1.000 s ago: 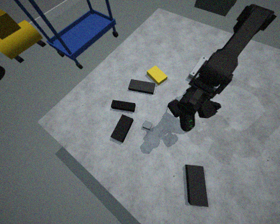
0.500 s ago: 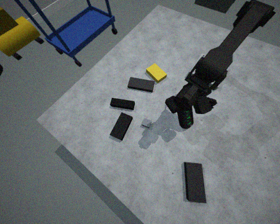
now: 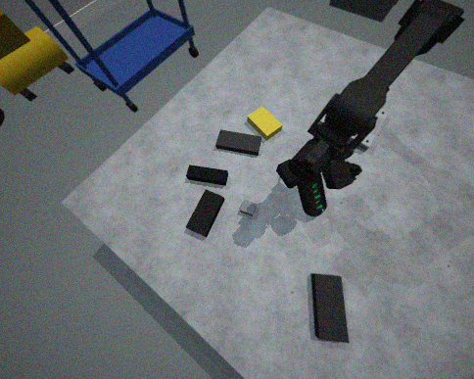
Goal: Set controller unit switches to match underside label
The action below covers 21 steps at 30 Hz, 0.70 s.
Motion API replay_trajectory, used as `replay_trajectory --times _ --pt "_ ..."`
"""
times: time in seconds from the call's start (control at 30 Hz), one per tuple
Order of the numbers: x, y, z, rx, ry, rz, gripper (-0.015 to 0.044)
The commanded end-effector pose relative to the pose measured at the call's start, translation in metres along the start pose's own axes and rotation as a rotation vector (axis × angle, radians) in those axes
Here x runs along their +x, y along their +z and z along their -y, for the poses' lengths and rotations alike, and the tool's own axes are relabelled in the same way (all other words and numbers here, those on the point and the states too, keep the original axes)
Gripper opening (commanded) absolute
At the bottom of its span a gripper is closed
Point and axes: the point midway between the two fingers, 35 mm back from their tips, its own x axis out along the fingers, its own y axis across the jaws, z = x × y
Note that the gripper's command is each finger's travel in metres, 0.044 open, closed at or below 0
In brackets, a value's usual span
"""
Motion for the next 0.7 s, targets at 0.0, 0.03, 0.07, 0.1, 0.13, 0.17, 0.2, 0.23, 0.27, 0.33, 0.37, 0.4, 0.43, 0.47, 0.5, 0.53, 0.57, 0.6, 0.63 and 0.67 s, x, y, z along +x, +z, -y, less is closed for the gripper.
replay_trajectory --times 0.0,0.03,0.07,0.1,0.13,0.17,0.2,0.23,0.27,0.33,0.37,0.4,0.43,0.47,0.5,0.53,0.57,0.6,0.63,0.67 --pt "0.004 -0.001 -0.002 -0.011 0.005 -0.001 0.0336" --pt "0.004 -0.002 -0.002 -0.011 0.005 -0.001 0.0336" --pt "0.004 -0.003 -0.002 -0.011 0.005 -0.001 0.0336" --pt "0.005 -0.003 -0.002 -0.011 0.005 -0.001 0.0336" --pt "0.005 -0.004 -0.002 -0.011 0.005 -0.001 0.0336" --pt "0.006 -0.005 -0.002 -0.011 0.005 -0.001 0.0336" --pt "0.006 -0.005 -0.002 -0.011 0.005 -0.001 0.0336" --pt "0.006 -0.006 -0.002 -0.011 0.005 -0.001 0.0336" --pt "0.007 -0.007 -0.002 -0.011 0.005 -0.001 0.0336" --pt "0.008 -0.008 -0.002 -0.011 0.005 -0.002 0.0336" --pt "0.008 -0.009 -0.002 -0.011 0.005 -0.002 0.0336" --pt "0.009 -0.009 -0.002 -0.011 0.005 -0.002 0.0336" --pt "0.009 -0.010 -0.002 -0.011 0.005 -0.002 0.0336" --pt "0.009 -0.010 -0.002 -0.011 0.005 -0.002 0.0336" --pt "0.010 -0.011 -0.002 -0.011 0.005 -0.002 0.0336" --pt "0.010 -0.012 -0.002 -0.011 0.005 -0.002 0.0336" --pt "0.011 -0.012 -0.002 -0.011 0.005 -0.002 0.0336" --pt "0.011 -0.013 -0.002 -0.011 0.005 -0.002 0.0336" --pt "0.012 -0.014 -0.002 -0.011 0.005 -0.002 0.0336" --pt "0.012 -0.014 -0.002 -0.011 0.005 -0.002 0.0336"
